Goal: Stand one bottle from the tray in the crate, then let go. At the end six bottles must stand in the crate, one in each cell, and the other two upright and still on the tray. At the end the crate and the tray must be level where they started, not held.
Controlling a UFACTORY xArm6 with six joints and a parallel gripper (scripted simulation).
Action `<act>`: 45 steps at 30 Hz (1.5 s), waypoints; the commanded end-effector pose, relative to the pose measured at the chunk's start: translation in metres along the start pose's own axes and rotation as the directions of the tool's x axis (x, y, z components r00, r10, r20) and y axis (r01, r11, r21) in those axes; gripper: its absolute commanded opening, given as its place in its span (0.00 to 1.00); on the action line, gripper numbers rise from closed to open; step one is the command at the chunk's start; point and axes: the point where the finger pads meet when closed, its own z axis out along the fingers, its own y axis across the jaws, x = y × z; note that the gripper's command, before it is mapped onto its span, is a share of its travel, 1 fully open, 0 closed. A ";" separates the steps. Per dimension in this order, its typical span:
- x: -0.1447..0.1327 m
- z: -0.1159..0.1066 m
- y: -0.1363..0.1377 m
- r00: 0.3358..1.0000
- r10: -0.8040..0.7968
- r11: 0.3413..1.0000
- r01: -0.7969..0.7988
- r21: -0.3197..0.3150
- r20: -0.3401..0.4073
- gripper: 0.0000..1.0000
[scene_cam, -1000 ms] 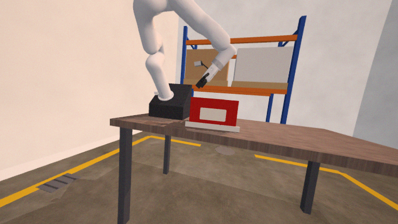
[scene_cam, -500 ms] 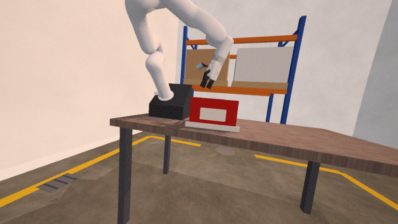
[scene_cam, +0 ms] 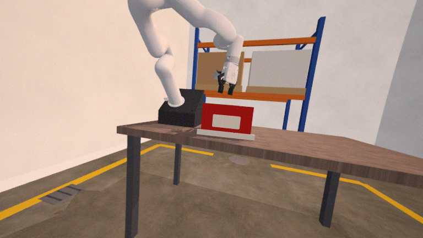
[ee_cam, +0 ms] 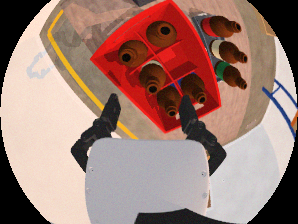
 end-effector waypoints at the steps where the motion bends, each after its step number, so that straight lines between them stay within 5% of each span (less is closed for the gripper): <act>1: -0.015 0.000 0.003 0.991 0.092 0.996 -0.091 -0.010 0.095 1.00; 12: -0.021 -0.001 0.004 0.981 0.136 0.991 -0.134 -0.024 0.138 1.00; 13: -0.021 -0.001 0.004 0.981 0.136 0.991 -0.134 -0.024 0.138 0.00; 45: -0.021 -0.001 0.004 0.981 0.136 0.991 -0.134 -0.024 0.138 0.00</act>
